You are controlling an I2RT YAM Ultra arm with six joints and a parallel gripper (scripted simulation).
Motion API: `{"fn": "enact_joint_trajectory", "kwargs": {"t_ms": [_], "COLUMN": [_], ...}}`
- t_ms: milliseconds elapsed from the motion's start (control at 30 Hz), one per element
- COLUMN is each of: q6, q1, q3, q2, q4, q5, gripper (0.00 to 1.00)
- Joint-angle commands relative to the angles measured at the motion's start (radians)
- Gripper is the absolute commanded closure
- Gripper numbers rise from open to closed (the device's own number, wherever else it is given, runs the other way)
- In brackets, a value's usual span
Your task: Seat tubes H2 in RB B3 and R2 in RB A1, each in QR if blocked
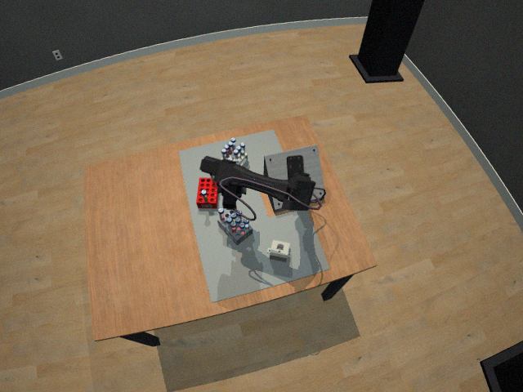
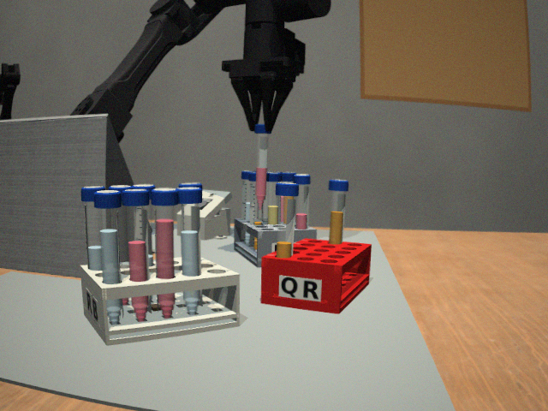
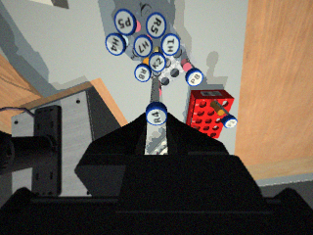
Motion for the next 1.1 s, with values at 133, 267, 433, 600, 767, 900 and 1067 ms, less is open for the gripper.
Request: {"fn": "enact_joint_trajectory", "kwargs": {"t_ms": [133, 267, 433, 600, 767, 900, 1067], "q6": [0.01, 0.01, 0.01, 0.01, 0.01, 0.024, 0.03], "q1": [-0.008, -0.008, -0.008, -0.008, -0.008, 0.003, -0.007], "q3": [0.009, 0.009, 0.009, 0.009, 0.009, 0.033, 0.03], "q2": [-0.002, -0.002, -0.002, -0.002, -0.002, -0.017, -0.024], "q4": [-0.01, -0.01, -0.01, -0.01, -0.01, -0.024, -0.026], "q5": [-0.013, -0.013, -0.013, -0.013, -0.013, -0.024, -0.026], "gripper": [1.0, 1.0, 1.0, 1.0, 1.0, 1.0, 1.0]}}
